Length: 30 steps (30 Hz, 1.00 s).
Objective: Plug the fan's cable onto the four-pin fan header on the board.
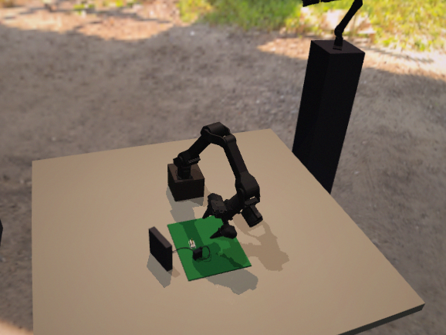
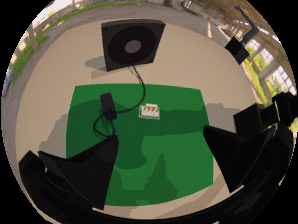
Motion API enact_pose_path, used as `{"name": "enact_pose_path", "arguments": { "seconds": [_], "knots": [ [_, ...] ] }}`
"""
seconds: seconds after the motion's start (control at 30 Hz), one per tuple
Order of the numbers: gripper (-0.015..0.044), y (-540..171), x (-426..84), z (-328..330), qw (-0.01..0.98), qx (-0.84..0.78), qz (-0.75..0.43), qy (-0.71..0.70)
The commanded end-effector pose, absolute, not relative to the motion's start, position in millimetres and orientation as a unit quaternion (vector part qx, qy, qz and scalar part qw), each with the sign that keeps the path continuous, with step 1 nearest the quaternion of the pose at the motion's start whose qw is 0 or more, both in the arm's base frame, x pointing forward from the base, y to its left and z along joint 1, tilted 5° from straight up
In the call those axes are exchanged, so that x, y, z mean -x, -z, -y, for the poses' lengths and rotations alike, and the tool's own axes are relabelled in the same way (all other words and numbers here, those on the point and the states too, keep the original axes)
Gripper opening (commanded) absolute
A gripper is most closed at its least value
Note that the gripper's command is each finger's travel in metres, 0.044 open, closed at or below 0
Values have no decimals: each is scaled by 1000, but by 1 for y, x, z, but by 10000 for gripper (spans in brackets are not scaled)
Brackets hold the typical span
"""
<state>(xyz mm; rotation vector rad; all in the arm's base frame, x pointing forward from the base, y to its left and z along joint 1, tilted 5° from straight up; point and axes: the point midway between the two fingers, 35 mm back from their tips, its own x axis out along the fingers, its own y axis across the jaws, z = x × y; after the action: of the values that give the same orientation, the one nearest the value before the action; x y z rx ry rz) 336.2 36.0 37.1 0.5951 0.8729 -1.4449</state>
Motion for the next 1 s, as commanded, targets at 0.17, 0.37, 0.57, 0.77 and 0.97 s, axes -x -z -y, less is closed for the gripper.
{"name": "enact_pose_path", "arguments": {
  "seconds": [0.17,0.37,0.57,0.77,0.97],
  "knots": [
    [440,-45,-339,-36,600,-313,-453,580],
    [440,-54,-344,-37,592,-350,-492,534],
    [440,-64,-351,-39,589,-383,-524,481],
    [440,-78,-357,-40,593,-414,-547,420],
    [440,-81,-361,-40,595,-421,-550,408]
  ]
}}
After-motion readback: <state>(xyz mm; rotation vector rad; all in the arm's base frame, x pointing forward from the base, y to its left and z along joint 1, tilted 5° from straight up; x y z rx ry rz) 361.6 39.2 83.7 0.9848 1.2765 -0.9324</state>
